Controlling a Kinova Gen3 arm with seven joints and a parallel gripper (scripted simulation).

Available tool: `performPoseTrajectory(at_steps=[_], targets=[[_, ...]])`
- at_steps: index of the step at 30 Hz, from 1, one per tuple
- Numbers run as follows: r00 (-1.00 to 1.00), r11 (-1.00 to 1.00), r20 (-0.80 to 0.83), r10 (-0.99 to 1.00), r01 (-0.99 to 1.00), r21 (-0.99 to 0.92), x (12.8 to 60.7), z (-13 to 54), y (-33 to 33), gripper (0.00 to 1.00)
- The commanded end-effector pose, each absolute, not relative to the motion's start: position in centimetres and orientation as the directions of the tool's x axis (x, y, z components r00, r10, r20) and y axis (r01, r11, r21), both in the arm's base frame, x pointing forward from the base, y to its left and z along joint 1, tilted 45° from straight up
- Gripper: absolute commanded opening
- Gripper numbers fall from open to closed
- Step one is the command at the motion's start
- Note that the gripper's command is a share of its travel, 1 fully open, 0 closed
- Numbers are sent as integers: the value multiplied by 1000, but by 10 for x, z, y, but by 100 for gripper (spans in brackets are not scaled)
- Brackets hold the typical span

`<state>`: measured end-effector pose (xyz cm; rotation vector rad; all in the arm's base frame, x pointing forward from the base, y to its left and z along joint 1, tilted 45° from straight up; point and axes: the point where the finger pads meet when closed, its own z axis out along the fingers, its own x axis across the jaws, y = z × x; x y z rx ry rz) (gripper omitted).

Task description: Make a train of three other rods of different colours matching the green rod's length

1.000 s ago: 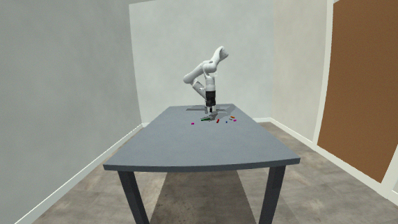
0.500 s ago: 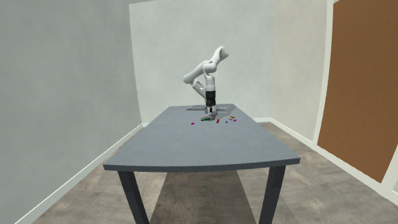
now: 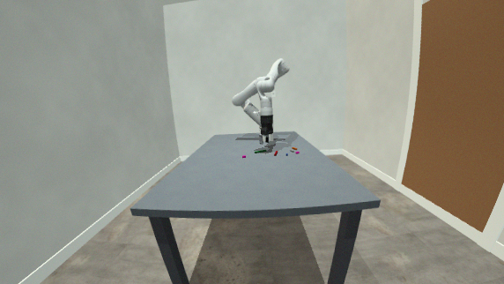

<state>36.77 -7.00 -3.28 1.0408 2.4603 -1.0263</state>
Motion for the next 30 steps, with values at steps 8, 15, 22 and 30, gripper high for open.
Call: performPoseTrajectory(at_steps=[8, 15, 22, 30], targets=[[-712, 497, -486, 506, 701, -511, 368, -32, -70, 100], [-745, 519, -460, 482, 666, -536, 368, -29, -73, 100], [-784, 545, -427, 450, 620, -565, 368, -25, -77, 100], [-867, 600, -337, 368, 498, -626, 367, -17, -85, 100]])
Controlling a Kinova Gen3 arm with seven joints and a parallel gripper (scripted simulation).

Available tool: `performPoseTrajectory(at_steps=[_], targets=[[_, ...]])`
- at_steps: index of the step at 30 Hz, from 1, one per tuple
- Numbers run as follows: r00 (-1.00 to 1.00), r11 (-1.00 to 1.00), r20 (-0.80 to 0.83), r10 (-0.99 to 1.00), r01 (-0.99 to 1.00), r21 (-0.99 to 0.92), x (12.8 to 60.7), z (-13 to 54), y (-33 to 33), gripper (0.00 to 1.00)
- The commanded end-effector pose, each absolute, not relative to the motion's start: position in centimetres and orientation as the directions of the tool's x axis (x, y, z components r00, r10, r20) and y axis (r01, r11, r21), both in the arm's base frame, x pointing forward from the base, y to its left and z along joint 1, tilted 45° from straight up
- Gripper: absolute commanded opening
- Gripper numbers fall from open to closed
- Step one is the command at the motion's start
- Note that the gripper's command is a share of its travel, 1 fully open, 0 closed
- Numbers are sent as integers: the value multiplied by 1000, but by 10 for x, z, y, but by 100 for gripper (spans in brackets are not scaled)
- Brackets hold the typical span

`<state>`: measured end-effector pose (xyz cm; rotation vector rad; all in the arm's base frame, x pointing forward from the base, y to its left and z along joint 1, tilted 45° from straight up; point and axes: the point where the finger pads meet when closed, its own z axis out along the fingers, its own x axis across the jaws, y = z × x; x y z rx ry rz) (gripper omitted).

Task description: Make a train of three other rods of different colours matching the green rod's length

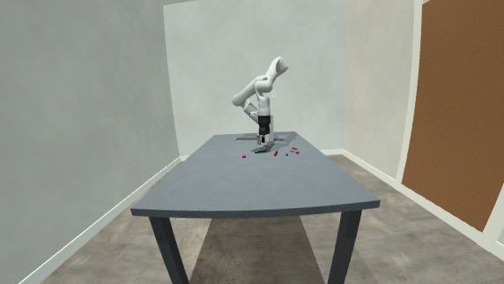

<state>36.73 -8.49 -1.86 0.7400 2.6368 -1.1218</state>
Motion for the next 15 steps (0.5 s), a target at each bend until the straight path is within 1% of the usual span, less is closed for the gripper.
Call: performPoseTrajectory(at_steps=[1, 7, 9, 15], targets=[[-878, 608, -323, 354, 478, -634, 367, -16, -86, 100], [-941, 651, -218, 258, 336, -680, 367, -8, -94, 100], [-941, 651, -218, 258, 336, -680, 367, -8, -94, 100], [-987, 684, -85, 137, 156, -712, 367, 0, -102, 100]])
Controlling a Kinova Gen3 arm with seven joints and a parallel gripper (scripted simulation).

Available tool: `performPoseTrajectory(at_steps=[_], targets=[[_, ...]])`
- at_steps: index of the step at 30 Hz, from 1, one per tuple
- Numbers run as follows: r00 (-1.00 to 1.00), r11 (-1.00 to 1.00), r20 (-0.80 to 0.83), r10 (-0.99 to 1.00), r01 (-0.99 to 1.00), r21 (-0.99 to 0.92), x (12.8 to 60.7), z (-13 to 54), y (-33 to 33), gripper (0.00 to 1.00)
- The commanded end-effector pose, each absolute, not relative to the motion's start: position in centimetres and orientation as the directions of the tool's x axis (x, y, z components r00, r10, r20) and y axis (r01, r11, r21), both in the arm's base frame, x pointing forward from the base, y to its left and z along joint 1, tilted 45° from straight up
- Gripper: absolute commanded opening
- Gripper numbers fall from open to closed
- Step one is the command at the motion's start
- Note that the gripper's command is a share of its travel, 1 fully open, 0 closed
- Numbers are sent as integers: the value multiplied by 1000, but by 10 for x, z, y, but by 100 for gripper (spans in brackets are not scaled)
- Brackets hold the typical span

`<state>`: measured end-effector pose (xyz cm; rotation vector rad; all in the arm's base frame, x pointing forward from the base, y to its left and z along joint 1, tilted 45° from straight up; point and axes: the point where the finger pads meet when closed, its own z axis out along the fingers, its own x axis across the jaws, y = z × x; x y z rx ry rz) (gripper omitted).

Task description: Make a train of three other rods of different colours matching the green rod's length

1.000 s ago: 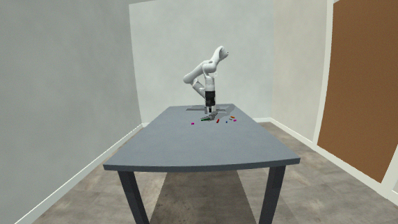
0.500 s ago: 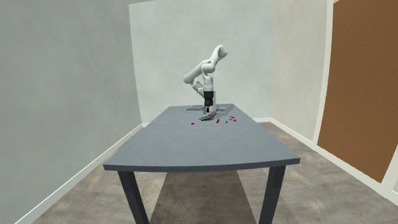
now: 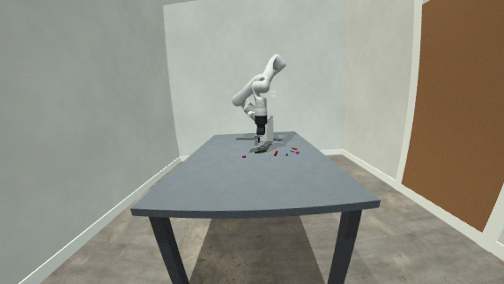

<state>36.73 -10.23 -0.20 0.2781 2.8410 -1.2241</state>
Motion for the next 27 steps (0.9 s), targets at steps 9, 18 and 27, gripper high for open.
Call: performPoseTrajectory(at_steps=[9, 18, 27], targets=[[-985, 690, 150, -80, -163, -705, 367, 11, -114, 100], [-907, 644, 334, -259, -419, -640, 368, 17, -121, 100], [-739, 536, 509, -442, -672, -510, 369, 22, -125, 100]])
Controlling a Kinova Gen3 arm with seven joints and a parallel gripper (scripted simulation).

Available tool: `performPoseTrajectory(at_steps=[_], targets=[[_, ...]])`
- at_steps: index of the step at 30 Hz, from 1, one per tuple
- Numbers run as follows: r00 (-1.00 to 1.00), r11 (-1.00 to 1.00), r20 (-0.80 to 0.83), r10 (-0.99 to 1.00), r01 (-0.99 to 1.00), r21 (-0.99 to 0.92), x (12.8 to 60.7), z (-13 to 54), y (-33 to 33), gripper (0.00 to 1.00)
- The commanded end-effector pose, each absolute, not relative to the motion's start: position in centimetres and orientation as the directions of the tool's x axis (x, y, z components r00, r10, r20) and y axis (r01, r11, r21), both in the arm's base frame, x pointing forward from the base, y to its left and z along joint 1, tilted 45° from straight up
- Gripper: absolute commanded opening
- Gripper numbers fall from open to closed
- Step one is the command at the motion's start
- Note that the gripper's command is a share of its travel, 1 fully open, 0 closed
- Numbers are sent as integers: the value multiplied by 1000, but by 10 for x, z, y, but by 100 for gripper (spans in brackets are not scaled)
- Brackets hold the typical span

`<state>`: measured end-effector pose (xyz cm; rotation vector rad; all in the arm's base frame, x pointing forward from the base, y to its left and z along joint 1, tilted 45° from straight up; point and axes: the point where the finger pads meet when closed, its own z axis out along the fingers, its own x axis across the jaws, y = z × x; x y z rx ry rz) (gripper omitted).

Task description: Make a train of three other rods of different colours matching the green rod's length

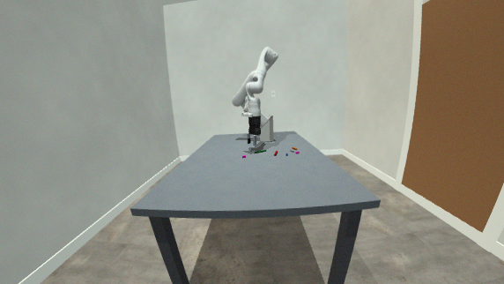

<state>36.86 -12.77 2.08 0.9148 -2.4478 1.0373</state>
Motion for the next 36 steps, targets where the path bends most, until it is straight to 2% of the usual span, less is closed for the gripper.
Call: performPoseTrajectory(at_steps=[1, 16, 36], targets=[[-739, 536, 509, -442, -672, -510, 369, 22, -125, 100], [-341, 263, 679, -650, -939, -220, 369, 24, -127, 100], [-64, 60, 706, -706, -998, -30, 368, 24, -125, 100]])
